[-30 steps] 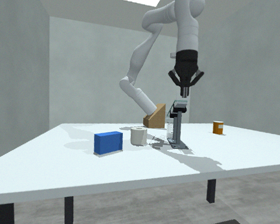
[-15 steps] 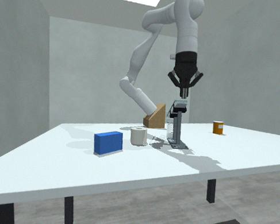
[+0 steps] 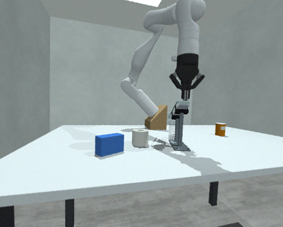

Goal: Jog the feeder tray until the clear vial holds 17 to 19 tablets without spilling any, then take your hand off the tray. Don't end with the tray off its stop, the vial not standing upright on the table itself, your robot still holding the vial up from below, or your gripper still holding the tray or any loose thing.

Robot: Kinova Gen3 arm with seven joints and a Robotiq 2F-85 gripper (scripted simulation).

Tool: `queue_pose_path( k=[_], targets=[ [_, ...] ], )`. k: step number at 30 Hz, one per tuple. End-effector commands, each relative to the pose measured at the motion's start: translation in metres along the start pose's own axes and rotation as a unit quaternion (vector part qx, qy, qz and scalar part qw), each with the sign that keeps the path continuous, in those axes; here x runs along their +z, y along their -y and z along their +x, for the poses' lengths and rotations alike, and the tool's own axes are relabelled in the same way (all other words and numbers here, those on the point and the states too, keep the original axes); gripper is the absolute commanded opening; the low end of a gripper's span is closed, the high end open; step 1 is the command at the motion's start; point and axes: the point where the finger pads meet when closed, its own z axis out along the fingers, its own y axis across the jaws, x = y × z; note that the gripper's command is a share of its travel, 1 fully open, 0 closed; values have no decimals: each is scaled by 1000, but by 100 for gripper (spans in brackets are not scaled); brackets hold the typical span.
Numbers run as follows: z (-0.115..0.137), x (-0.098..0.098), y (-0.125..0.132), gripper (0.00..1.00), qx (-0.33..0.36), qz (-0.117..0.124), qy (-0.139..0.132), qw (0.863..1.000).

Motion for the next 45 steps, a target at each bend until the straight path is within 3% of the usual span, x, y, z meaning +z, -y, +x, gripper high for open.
queue_pose_path(
  k=[1,17,30,45],
  targets=[
    [1,-1,-1,0,-1,-1,1,1000],
    [4,0,-1,0,-1,-1,1,1000],
    [-16,-9,-1,0,-1,-1,1,1000],
    [-15,-8,-1,0,-1,-1,1,1000]
  ],
)
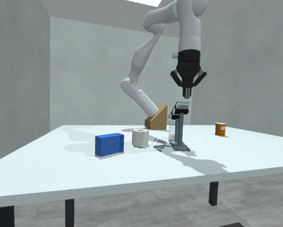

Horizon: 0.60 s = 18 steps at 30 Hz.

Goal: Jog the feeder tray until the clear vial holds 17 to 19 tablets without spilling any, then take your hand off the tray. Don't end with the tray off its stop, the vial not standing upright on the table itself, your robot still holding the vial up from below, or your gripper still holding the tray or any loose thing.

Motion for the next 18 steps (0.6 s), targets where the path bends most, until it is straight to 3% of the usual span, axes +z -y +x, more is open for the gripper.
queue_pose_path(
  k=[1,18],
  targets=[
    [2,-1,0,0,0,-1,1,1000],
    [21,8,0,0,0,-1,1,1000]
  ],
)
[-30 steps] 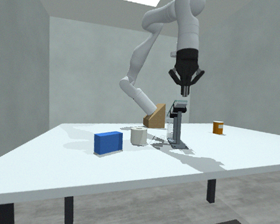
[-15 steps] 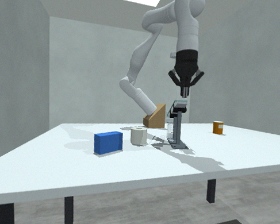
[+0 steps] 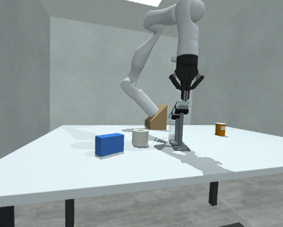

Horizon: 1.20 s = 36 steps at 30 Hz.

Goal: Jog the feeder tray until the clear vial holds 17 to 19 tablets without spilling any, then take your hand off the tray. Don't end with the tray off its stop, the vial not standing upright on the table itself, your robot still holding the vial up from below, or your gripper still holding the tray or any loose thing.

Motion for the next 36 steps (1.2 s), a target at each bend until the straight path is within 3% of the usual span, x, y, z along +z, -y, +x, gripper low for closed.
queue_pose_path(
  k=[1,19,36],
  targets=[
    [3,-1,-1,0,-1,-1,-2,1000],
    [-19,-10,-1,0,-1,-1,-2,1000],
    [-10,-7,-1,0,-1,-1,-2,1000]
  ],
)
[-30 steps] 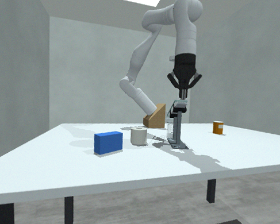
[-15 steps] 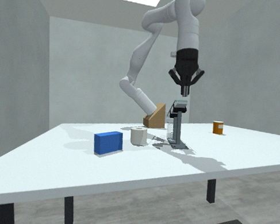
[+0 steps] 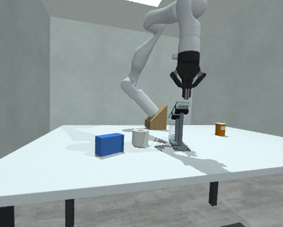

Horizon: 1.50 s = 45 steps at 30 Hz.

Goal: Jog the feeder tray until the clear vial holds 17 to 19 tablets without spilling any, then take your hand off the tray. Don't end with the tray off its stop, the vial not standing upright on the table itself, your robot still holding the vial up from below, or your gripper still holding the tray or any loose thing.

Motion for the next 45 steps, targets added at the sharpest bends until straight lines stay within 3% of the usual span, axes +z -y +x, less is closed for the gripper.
queue_pose_path(
  k=[1,13,24,36,45],
  targets=[
    [8,0,-1,0,-1,0,0,1000],
    [20,5,-1,0,-1,0,0,1000],
    [-2,-4,-1,0,-1,0,0,1000],
    [-4,-5,-1,0,-1,0,0,1000],
    [18,4,-1,0,-1,0,0,1000]
  ],
)
